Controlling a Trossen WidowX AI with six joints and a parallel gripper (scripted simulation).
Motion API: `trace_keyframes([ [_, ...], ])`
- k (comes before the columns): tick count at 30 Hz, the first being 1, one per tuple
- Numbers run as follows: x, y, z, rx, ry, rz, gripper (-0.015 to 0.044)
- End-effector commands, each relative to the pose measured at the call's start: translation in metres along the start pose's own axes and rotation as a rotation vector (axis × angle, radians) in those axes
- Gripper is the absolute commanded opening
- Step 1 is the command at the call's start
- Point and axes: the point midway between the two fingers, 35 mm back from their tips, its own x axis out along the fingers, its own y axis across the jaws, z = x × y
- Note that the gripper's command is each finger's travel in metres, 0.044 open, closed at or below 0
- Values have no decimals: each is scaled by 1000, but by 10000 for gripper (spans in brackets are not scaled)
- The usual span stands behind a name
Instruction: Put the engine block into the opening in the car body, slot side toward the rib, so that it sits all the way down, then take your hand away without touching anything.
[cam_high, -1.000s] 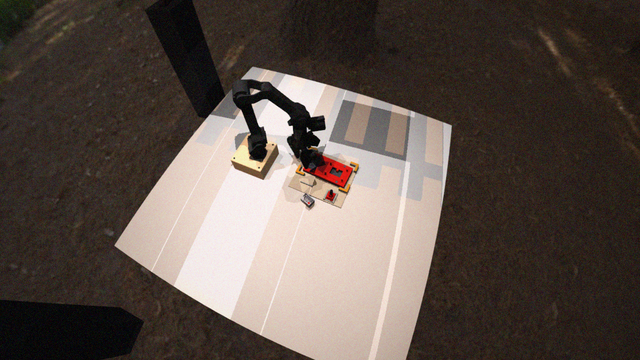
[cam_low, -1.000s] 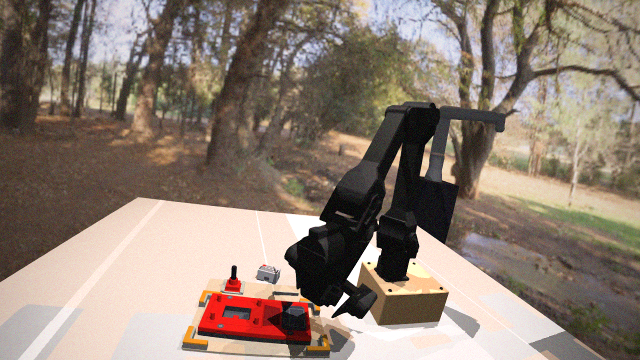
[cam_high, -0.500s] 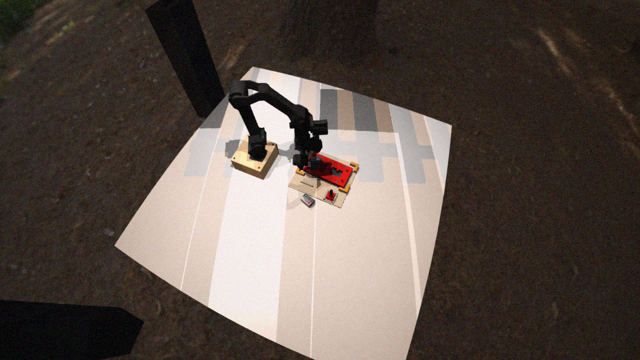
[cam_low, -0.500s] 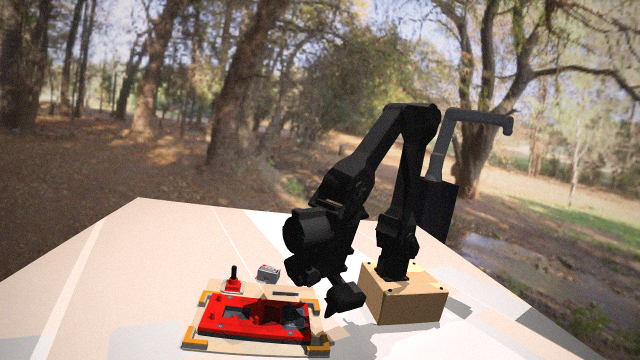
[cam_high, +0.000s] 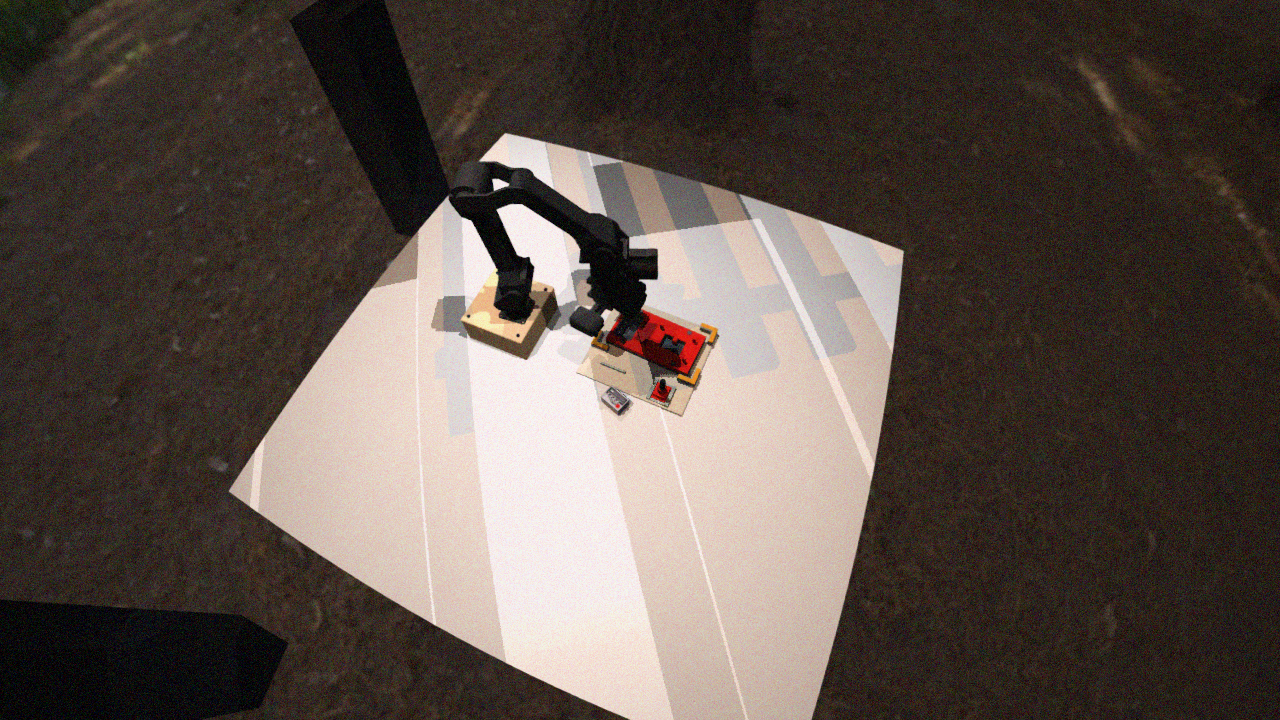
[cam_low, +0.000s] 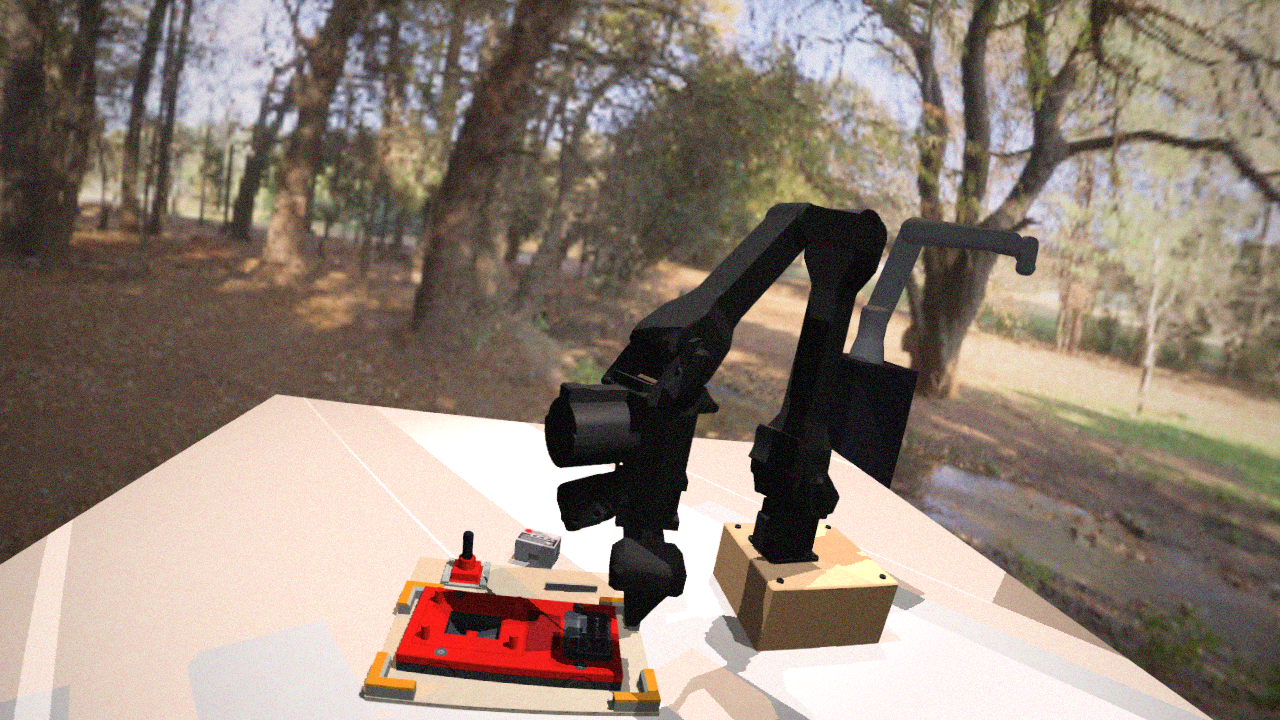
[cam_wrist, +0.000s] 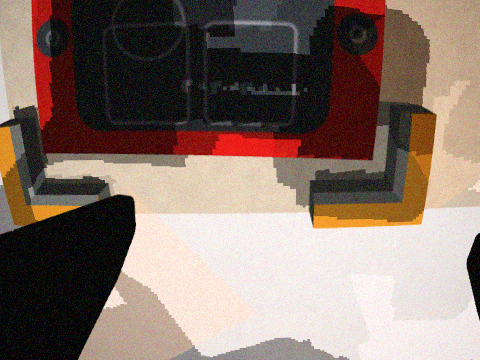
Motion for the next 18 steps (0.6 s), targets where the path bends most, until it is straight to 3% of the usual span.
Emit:
trace_keyframes([
  [1, -5, 1, 3, 119, 11, 39, 440],
  [10, -8, -4, 11, 201, 21, 61, 440],
  [18, -5, -81, 84, 201, 15, 56, 440],
])
